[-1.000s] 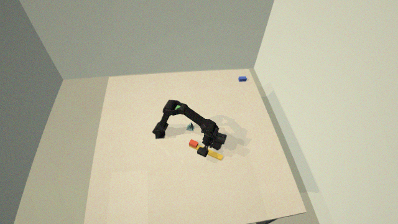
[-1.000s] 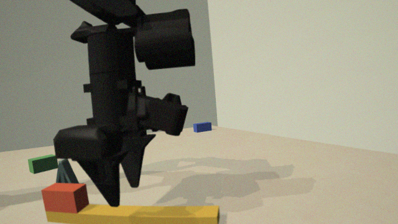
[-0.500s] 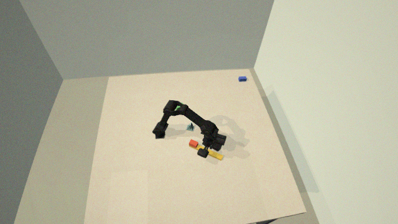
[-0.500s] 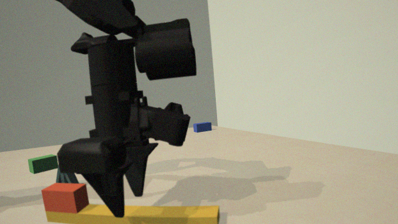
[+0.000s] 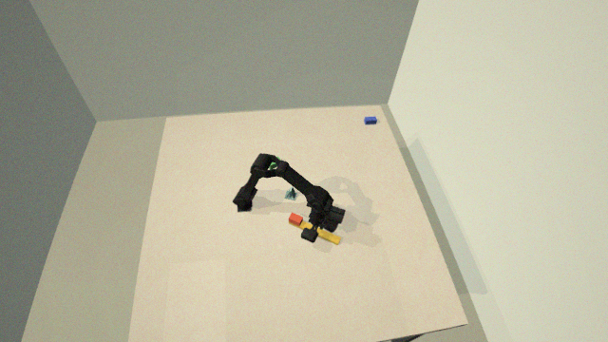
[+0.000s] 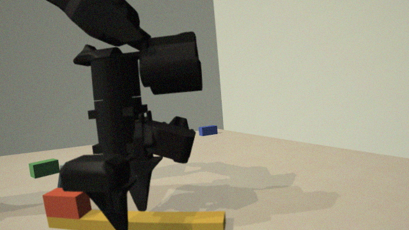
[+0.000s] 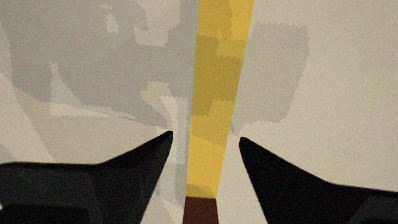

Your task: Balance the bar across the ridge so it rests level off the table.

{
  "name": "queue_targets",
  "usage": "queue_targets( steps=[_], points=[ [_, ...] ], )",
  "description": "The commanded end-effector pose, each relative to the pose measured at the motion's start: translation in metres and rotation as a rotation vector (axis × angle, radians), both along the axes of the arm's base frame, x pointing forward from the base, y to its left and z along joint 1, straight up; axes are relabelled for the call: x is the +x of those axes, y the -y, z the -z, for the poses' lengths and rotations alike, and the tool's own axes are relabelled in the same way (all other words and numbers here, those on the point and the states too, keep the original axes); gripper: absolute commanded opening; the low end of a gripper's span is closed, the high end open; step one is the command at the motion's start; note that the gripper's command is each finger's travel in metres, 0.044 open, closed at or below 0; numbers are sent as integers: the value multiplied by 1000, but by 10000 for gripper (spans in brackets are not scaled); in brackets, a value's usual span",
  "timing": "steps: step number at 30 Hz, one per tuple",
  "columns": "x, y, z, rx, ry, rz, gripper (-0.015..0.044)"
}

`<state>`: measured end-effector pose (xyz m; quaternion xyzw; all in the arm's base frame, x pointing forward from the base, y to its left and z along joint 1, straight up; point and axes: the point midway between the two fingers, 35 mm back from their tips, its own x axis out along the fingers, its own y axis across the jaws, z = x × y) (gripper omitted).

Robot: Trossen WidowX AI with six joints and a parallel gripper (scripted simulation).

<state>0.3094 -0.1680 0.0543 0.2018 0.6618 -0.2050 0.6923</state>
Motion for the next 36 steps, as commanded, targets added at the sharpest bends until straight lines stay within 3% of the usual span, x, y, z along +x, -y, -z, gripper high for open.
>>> queue_targets(
  steps=[1, 9, 15, 23, 27, 36],
  points=[
    [-1, 0, 3, 0, -9, -3, 315],
    [-1, 0, 3, 0, -9, -3, 315],
    [-1, 0, 1, 2, -3, 0, 158],
    [-1, 0, 1, 2, -3, 0, 104],
    [0, 0, -5, 1, -3, 0, 0],
    [2, 1, -28, 1, -4, -1, 0]
  ],
)
